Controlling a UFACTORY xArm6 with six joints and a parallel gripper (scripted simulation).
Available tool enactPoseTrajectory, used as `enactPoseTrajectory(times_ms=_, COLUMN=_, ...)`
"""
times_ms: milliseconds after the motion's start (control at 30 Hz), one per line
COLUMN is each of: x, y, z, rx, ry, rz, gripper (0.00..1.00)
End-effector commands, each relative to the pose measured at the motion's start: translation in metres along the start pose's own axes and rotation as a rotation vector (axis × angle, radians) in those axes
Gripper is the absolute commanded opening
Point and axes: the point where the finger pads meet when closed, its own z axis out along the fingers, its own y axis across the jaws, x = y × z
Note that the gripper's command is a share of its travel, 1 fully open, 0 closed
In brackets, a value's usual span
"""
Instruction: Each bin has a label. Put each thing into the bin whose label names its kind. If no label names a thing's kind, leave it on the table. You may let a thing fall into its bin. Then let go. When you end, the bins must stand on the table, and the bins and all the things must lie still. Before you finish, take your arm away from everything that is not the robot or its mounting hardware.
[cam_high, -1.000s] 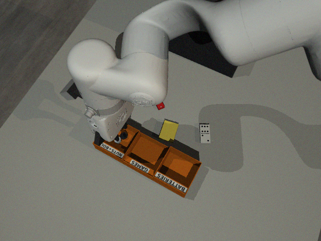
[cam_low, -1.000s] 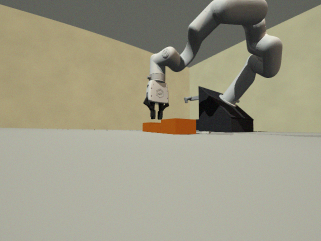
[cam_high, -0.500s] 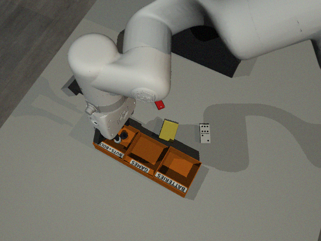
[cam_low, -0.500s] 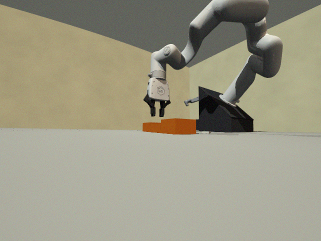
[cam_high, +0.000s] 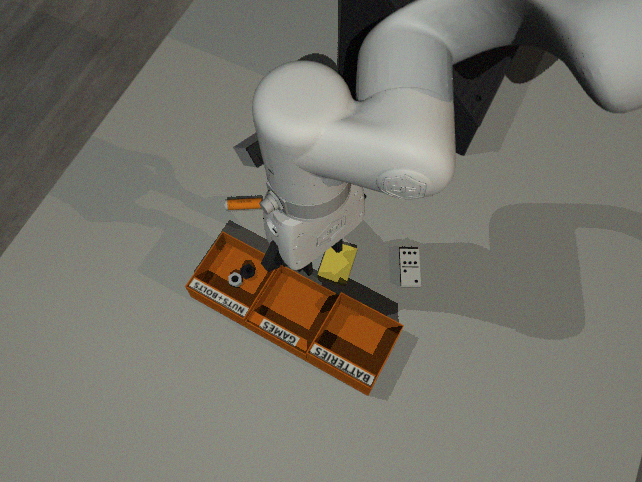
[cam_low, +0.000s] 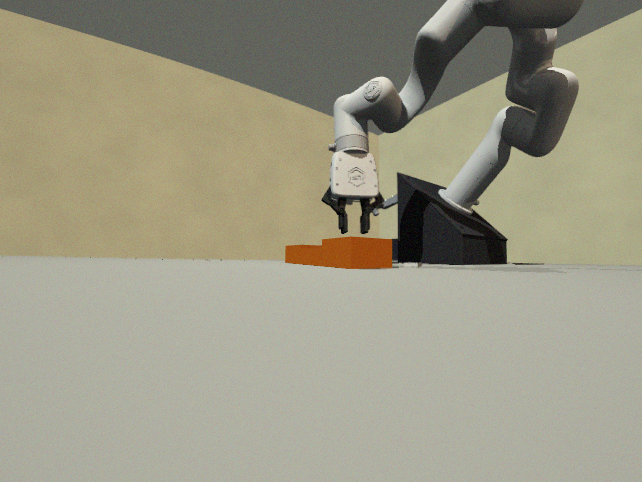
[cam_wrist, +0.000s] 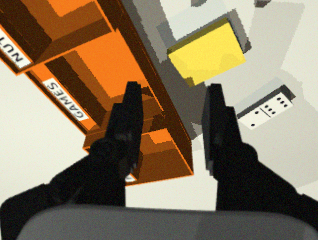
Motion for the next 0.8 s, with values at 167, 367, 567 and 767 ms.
enactPoseTrajectory(times_ms=167, x=-0.051, y=0.068, z=0.0, rx=0.007, ry=-0.003, rz=0.273, gripper=0.41)
enactPoseTrajectory(times_ms=367, x=-0.067, y=0.091, z=0.001, rx=0.005, ry=-0.007, rz=0.365, gripper=0.41)
enactPoseTrajectory(times_ms=567, x=-0.082, y=0.11, z=0.001, rx=0.011, ry=-0.006, rz=0.535, gripper=0.41)
enactPoseTrajectory(times_ms=767, x=-0.08, y=0.107, z=0.001, rx=0.032, ry=0.007, rz=0.669, gripper=0.41)
